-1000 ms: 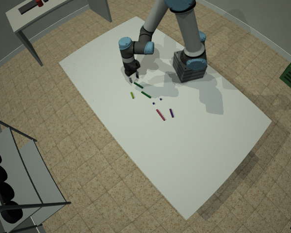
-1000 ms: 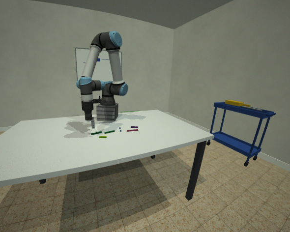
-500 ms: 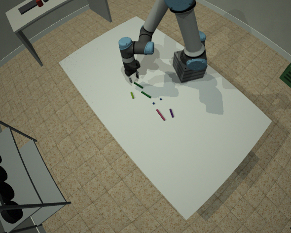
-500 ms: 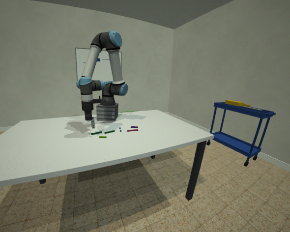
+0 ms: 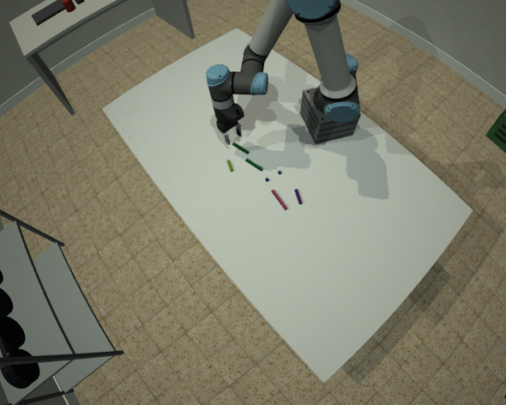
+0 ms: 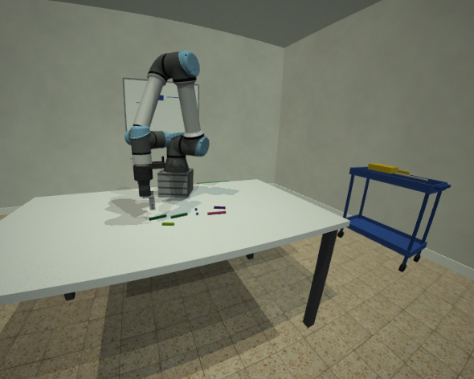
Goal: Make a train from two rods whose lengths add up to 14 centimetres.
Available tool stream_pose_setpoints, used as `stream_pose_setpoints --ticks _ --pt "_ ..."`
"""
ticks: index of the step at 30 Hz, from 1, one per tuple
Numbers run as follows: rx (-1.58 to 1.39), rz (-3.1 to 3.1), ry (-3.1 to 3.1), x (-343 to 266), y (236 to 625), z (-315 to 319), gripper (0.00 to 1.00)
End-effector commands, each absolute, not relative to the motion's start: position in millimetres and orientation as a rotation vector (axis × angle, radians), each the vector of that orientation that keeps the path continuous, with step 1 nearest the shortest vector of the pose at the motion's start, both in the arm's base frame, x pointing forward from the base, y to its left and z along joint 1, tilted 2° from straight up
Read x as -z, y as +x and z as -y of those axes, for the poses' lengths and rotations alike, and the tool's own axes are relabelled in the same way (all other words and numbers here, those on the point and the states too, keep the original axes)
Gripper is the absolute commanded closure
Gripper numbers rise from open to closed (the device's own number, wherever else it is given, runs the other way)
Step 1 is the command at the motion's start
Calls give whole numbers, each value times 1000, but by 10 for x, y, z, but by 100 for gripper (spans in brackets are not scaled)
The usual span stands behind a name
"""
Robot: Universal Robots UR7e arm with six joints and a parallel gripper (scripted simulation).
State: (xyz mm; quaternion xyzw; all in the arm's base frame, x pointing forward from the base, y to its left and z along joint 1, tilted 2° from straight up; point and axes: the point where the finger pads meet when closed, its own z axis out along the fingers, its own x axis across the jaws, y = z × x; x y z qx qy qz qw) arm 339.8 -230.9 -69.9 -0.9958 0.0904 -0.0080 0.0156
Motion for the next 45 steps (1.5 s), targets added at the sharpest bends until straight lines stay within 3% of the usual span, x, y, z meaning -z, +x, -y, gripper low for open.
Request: stream_pose_setpoints --ticks 1,45 --pt "26 -281 -3099 696 3401 2313 0" --pt "27 -206 -3105 664 3488 2158 0"
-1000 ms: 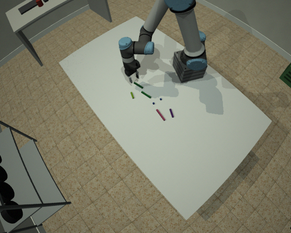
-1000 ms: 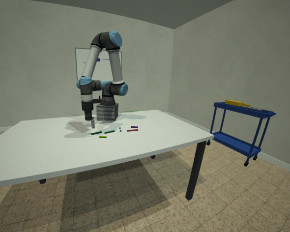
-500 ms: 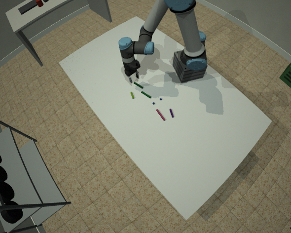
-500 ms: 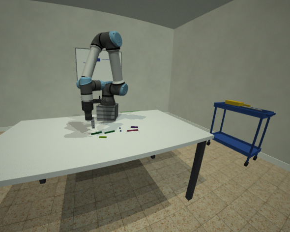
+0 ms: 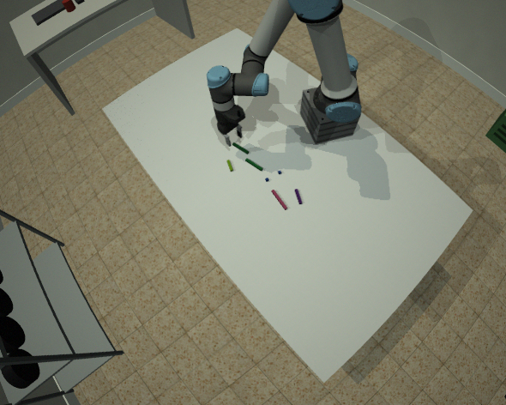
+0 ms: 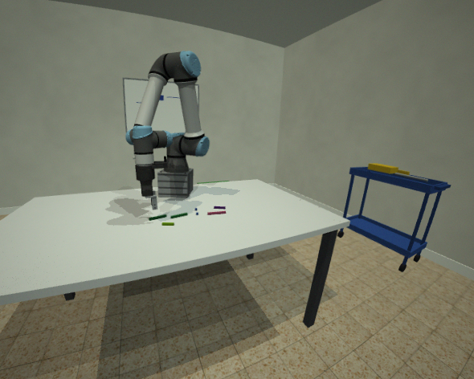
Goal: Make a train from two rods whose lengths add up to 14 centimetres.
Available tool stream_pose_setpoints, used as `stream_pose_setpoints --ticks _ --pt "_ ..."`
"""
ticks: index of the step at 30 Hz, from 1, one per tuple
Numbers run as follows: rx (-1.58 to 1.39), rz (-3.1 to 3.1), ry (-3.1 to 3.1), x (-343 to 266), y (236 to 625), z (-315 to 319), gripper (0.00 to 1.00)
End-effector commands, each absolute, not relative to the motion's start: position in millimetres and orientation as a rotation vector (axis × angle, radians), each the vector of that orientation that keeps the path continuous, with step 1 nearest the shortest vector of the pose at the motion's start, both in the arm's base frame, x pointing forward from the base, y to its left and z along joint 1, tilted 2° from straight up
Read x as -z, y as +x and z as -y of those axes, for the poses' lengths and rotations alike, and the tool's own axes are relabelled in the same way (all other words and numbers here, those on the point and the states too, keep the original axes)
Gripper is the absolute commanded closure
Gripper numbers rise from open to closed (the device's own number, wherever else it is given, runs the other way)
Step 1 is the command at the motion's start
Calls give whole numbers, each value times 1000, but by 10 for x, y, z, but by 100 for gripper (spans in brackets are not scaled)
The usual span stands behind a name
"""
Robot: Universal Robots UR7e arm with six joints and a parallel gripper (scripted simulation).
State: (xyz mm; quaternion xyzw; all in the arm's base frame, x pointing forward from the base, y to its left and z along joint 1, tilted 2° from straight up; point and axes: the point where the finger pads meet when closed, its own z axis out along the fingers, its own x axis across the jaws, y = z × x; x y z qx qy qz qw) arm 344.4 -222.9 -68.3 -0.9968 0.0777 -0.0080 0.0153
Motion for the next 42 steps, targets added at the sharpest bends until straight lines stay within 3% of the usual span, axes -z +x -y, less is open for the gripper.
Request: stream_pose_setpoints --ticks 1,15,27,42 --pt "27 -206 -3105 664 3488 2158 0" --pt "34 381 -3094 422 3915 850 0" --pt "41 807 -3013 255 3922 -148 0" --pt "43 929 -2978 208 3876 -434 0"
